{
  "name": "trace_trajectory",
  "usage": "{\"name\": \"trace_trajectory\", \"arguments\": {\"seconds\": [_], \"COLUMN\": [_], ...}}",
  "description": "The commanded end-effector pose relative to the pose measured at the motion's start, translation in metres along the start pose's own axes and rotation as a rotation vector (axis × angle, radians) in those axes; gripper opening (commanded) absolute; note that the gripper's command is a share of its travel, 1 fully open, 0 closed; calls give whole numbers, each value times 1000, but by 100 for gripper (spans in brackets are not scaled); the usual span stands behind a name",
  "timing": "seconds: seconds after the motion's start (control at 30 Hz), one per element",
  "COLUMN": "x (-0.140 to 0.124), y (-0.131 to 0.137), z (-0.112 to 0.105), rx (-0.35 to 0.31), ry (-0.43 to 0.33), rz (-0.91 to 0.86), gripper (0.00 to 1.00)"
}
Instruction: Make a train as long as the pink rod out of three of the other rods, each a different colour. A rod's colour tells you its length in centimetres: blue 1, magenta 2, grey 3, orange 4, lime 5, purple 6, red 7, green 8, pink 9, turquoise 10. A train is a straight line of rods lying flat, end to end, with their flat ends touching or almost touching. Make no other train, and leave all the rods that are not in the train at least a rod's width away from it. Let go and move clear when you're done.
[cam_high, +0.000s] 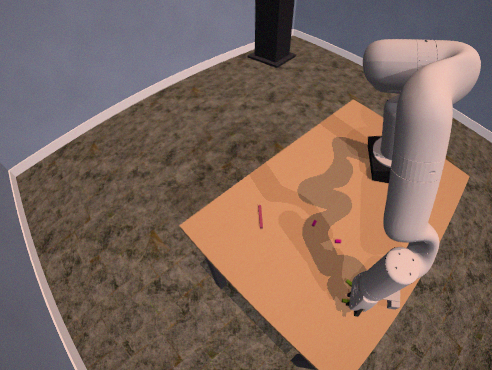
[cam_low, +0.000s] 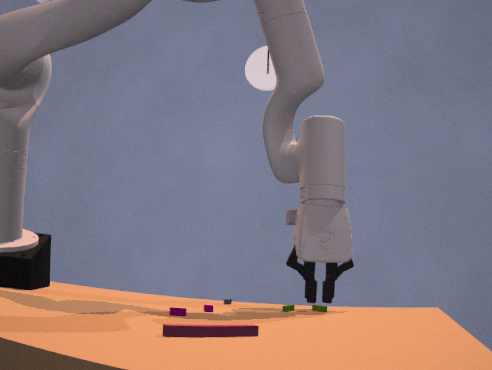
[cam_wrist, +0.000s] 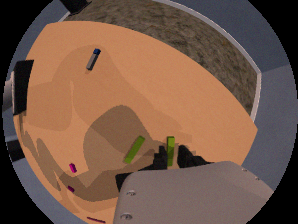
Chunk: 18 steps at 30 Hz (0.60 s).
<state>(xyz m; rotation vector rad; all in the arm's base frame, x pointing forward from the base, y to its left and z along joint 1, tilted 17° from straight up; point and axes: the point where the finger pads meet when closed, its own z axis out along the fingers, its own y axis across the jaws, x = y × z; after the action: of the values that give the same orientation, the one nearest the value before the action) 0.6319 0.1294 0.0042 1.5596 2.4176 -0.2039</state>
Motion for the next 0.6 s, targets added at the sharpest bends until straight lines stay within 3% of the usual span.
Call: {"name": "trace_trajectory", "arguments": {"seconds": [0.0,0.57], "x": [0,0], "y": [1,1], "z": [-1,-1], "rx": [-2,-2], "ry": [0,0], "rz": [0,0], "gripper": [24,24]}}
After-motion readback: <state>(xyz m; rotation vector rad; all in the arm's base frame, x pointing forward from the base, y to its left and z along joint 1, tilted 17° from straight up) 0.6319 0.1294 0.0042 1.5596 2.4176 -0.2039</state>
